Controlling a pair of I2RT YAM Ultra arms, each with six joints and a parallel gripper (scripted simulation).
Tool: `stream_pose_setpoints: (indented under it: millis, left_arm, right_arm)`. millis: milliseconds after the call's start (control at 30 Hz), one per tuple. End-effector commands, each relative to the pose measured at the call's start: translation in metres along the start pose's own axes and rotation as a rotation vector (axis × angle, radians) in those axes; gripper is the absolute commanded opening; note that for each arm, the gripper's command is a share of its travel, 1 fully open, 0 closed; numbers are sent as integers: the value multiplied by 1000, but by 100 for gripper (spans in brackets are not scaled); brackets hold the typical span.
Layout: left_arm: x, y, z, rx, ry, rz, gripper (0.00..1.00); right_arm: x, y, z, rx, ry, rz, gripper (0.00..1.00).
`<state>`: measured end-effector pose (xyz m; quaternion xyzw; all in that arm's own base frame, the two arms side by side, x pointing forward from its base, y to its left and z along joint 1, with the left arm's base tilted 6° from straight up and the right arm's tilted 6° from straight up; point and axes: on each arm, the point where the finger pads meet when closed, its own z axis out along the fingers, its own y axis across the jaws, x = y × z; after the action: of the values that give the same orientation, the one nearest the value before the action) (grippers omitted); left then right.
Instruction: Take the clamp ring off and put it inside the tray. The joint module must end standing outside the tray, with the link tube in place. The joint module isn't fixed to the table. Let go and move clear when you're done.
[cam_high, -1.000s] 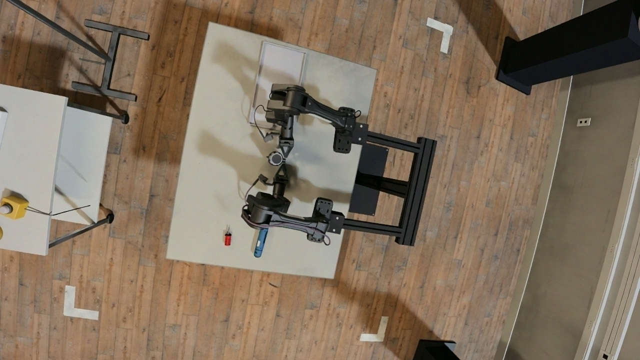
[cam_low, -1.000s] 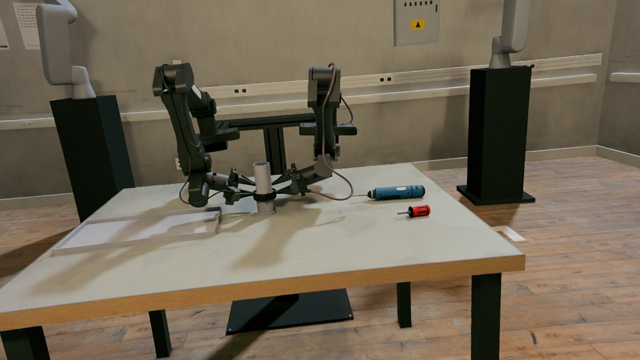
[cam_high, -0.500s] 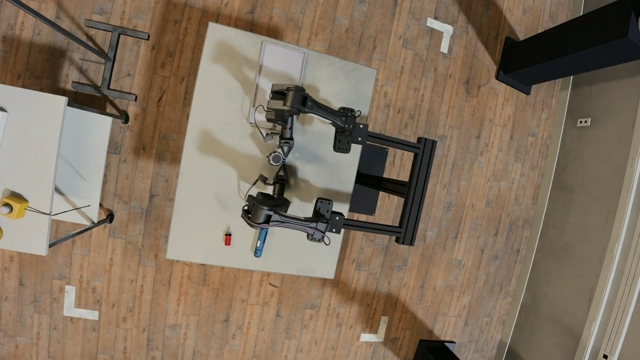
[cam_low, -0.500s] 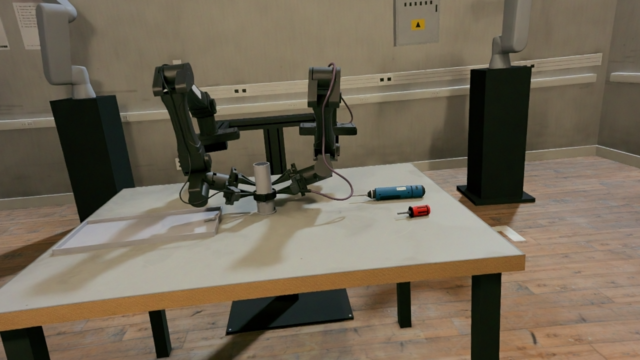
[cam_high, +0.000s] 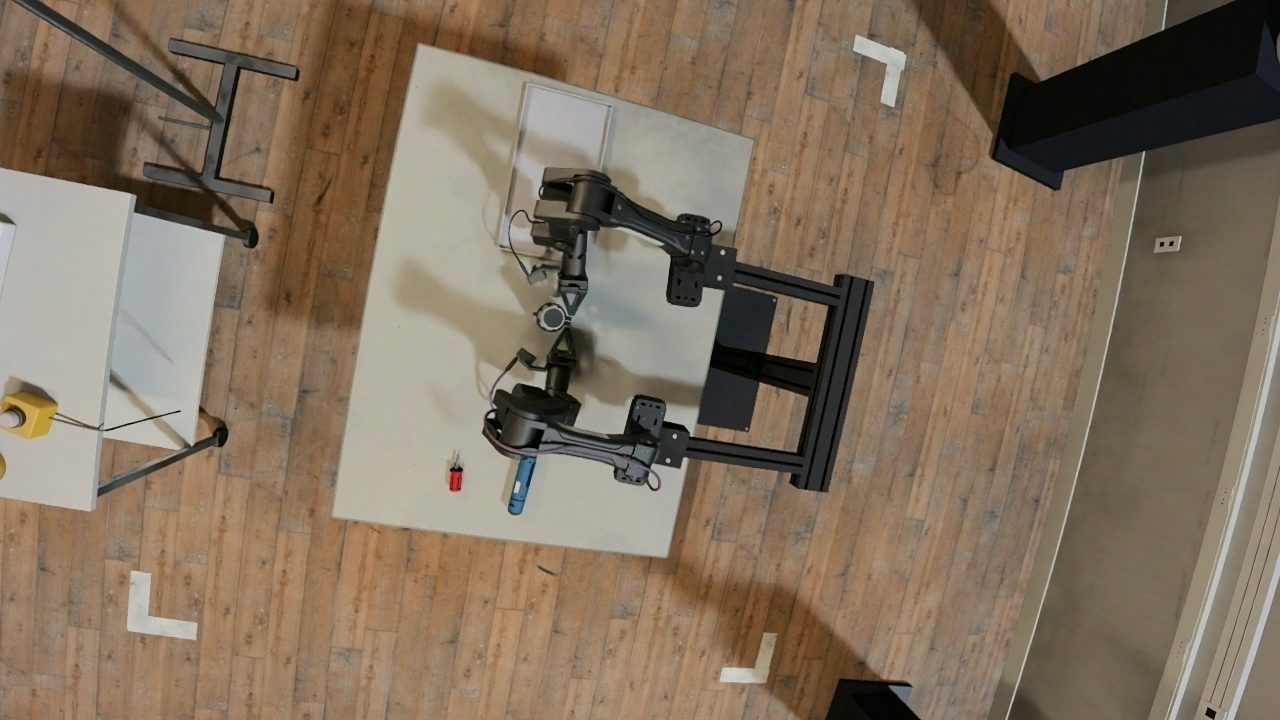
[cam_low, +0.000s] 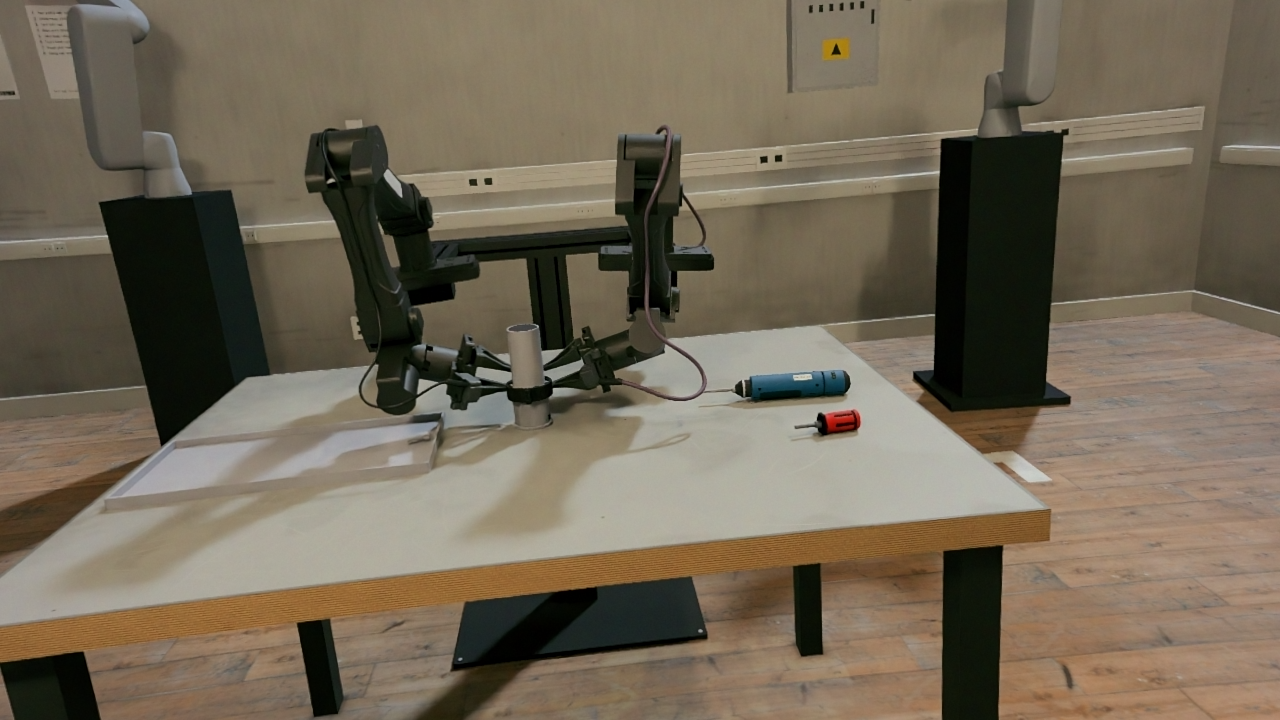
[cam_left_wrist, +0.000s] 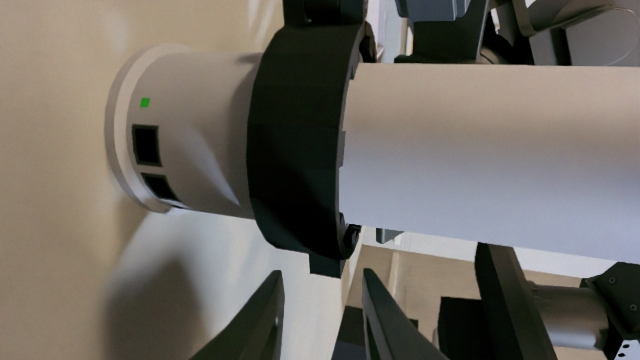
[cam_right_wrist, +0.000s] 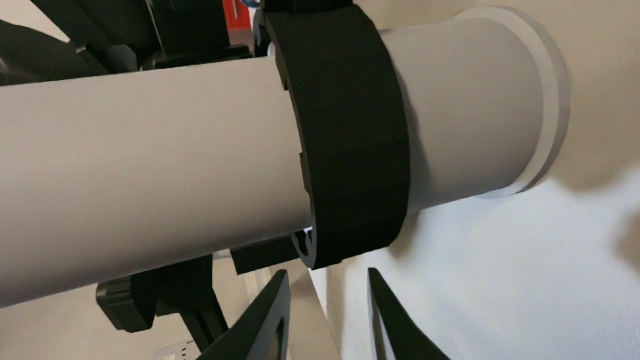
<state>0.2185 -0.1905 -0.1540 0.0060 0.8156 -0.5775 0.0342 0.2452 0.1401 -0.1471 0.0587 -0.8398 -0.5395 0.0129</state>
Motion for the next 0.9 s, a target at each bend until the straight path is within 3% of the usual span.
stream_pose_setpoints:
  millis: [0,867]
  left_arm:
    - [21,-2,-2,4,29,-39,30]
    - [18,-1,-2,6,25,-33,30]
  right_arm:
    - [-1,11,-2,-23,-10,-17,30]
    - [-4,5,-1,-13,-10,-16,30]
